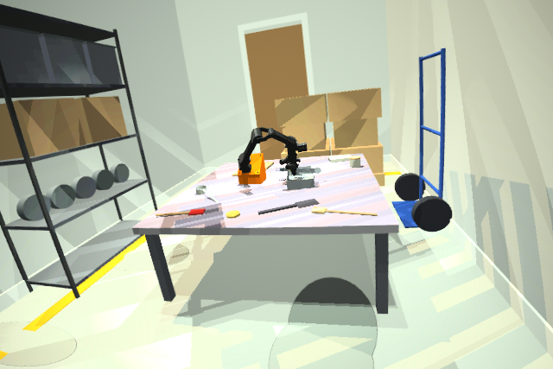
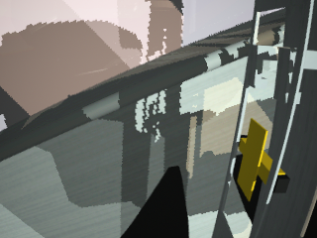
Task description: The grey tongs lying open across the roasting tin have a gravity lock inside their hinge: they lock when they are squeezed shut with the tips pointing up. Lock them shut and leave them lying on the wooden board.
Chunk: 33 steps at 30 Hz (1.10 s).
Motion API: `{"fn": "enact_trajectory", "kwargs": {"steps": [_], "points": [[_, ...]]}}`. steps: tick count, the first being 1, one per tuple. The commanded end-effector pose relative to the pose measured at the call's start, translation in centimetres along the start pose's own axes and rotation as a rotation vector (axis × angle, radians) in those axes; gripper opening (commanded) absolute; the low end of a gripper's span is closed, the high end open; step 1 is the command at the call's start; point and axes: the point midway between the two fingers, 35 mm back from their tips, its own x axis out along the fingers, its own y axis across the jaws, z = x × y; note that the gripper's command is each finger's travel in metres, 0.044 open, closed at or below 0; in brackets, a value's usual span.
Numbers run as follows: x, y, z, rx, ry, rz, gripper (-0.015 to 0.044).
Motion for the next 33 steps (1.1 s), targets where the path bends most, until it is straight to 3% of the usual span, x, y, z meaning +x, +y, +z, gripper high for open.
{"fn": "enact_trajectory", "kwargs": {"steps": [1,11,17,21,27,33], "points": [[0.0,0.0,0.0,0.002,0.001,-0.001,0.0081],[0.0,0.0,0.0,0.002,0.001,-0.001,0.0014],[-0.3,0.0,-0.1,0.002,0.001,-0.001,-0.0143],[-3.6,-0.4,-0.6,-0.001,0.001,-0.006,-0.015],[-12.4,-0.3,-0.1,-0.007,-0.003,0.001,-0.015],[-12.7,-0.2,0.0,-0.007,-0.003,0.002,-0.015]]}}
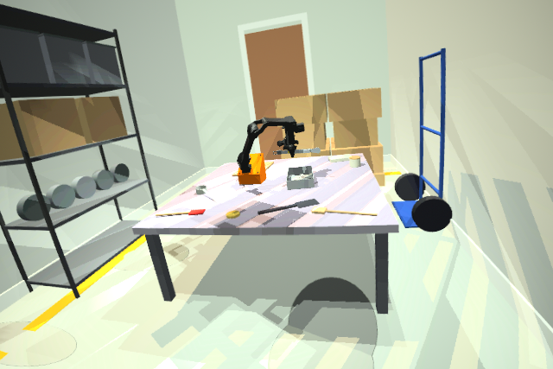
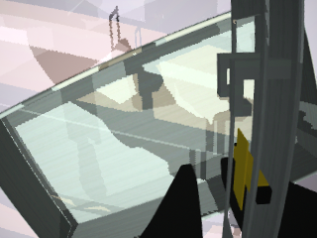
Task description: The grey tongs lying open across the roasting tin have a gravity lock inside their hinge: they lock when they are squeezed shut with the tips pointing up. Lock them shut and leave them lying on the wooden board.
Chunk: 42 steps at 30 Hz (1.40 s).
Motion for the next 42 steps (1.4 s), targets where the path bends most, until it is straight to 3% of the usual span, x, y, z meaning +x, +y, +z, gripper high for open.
{"fn": "enact_trajectory", "kwargs": {"steps": [1,8,19,42], "points": [[0.0,0.0,0.1,0.006,-0.016,0.0,-0.015],[0.1,-0.8,0.3,-0.029,-0.016,0.004,-0.015],[-1.2,-9.1,2.8,-0.298,-0.007,-0.031,-0.015],[-1.0,-23.9,13.7,-0.872,-0.007,-0.032,-0.015]]}}
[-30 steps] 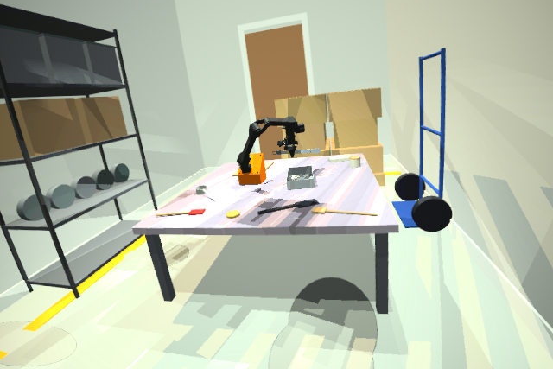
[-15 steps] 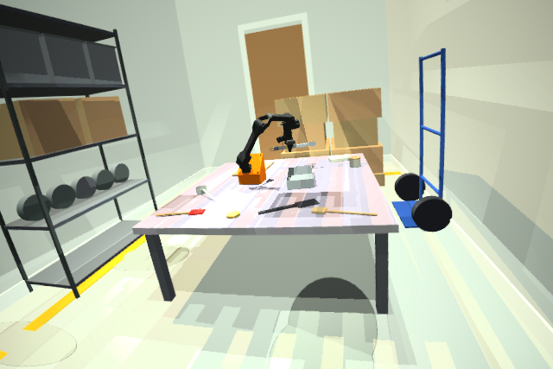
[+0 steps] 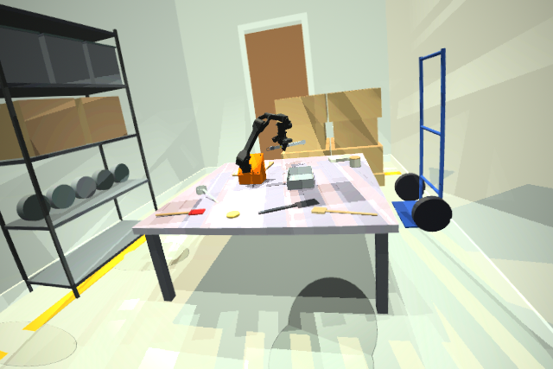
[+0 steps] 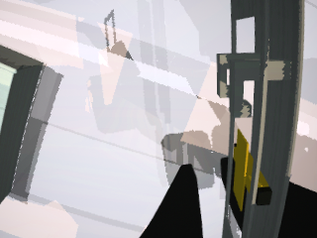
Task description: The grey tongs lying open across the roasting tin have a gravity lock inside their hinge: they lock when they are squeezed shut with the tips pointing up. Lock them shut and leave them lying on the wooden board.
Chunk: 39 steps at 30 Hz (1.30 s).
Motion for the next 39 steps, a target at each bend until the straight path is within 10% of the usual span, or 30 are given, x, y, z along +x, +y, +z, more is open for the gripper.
{"fn": "enact_trajectory", "kwargs": {"steps": [1,39], "points": [[0.0,-2.6,-0.2,-0.079,0.009,-0.004,-0.015],[-1.3,-23.1,11.6,-0.761,0.107,-0.08,-0.015]]}}
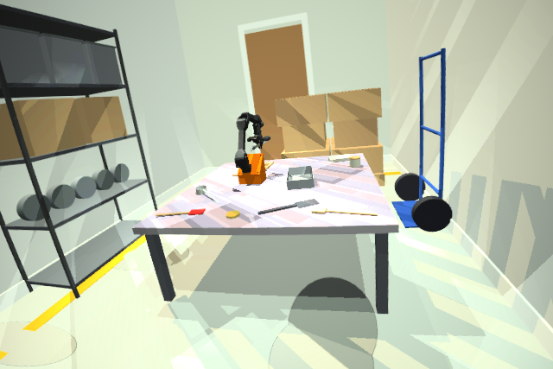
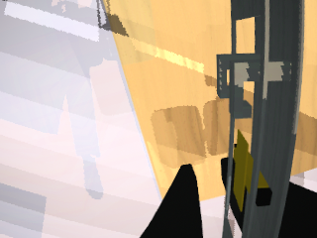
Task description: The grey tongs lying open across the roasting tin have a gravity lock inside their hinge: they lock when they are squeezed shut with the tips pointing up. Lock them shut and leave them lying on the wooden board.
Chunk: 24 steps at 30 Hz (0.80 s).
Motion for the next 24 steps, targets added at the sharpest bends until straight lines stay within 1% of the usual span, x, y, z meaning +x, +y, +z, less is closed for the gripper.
{"fn": "enact_trajectory", "kwargs": {"steps": [1,10,17,24], "points": [[0.4,-2.4,0.3,-0.076,0.0,-0.012,-0.015],[1.5,-7.9,1.3,-0.251,0.001,-0.03,-0.015],[1.6,-8.0,1.2,-0.255,0.008,-0.031,-0.015],[2.5,-8.1,0.4,-0.258,0.094,-0.037,-0.015]]}}
